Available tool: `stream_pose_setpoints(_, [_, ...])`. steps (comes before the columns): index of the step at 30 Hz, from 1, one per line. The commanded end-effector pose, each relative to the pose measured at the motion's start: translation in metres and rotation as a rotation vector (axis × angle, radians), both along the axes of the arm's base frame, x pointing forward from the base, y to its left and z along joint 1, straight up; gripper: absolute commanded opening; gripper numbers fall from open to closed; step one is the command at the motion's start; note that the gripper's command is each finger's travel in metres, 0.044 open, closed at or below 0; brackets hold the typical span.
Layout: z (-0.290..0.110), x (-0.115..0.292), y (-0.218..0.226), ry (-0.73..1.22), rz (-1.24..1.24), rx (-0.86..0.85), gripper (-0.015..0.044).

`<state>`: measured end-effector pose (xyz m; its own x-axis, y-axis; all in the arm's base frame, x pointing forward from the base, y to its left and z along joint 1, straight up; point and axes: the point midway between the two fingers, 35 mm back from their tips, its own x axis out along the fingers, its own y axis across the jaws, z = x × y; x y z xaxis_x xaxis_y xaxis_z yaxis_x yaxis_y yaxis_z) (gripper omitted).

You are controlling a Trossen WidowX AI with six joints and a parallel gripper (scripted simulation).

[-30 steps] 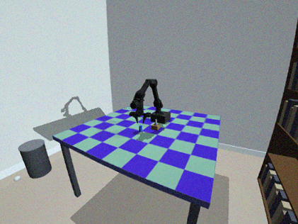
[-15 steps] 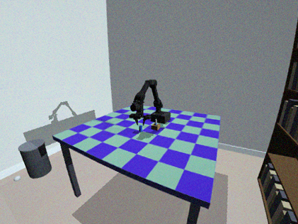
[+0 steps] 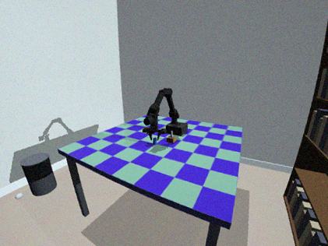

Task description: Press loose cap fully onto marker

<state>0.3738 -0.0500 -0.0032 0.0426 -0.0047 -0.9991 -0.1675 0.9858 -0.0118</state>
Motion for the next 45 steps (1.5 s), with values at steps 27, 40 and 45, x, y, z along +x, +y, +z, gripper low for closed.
stream_pose_setpoints(27, [-0.014, -0.002, 0.000, 0.015, 0.003, -0.002, 0.0000])
stream_pose_setpoints(40, [0.039, -0.003, 0.001, 0.014, 0.003, -0.002, 0.0000])
stream_pose_setpoints(45, [0.042, -0.004, 0.002, 0.015, 0.003, -0.002, 0.0000])
